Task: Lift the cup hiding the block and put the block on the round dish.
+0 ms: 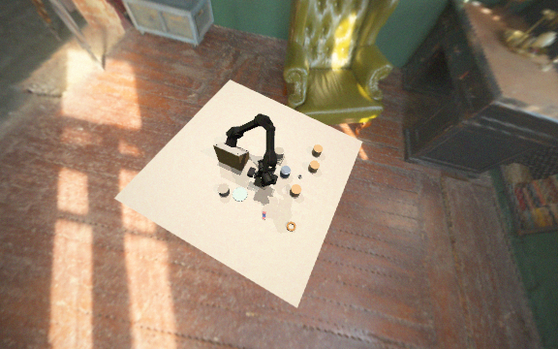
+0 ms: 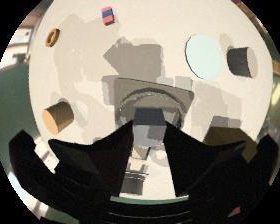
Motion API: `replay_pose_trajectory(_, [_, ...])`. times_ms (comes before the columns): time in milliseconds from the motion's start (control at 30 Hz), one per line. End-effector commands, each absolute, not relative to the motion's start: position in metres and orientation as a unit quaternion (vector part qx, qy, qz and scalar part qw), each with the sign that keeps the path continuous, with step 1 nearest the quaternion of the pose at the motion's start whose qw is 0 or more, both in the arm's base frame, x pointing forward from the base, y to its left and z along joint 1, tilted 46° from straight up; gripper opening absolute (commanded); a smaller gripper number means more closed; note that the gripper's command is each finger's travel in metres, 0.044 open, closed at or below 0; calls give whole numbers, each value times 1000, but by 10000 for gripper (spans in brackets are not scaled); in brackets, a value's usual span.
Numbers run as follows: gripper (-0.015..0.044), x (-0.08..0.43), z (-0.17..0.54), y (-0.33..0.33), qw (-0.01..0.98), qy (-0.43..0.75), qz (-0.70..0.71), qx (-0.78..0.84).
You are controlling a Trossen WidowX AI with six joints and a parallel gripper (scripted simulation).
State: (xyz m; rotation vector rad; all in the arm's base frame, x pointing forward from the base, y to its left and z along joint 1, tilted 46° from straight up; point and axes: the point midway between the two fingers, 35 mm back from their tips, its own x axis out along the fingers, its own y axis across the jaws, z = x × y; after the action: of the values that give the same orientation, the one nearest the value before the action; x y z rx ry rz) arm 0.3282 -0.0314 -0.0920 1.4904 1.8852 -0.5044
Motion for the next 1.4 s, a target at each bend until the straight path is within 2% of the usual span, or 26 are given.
replay_pose_trajectory(0, [0,330,-89,-39,350,722,-192,566])
replay_pose_trajectory(733, [0,338,-27,-96,327,725,-197,573])
replay_pose_trajectory(867, [0,323,-63,-110,329,724,-199,572])
replay_pose_trajectory(1167, [0,250,-173,-132,330,724,-201,572])
replay_pose_trajectory(1367, [0,239,-186,-132,329,724,-200,572])
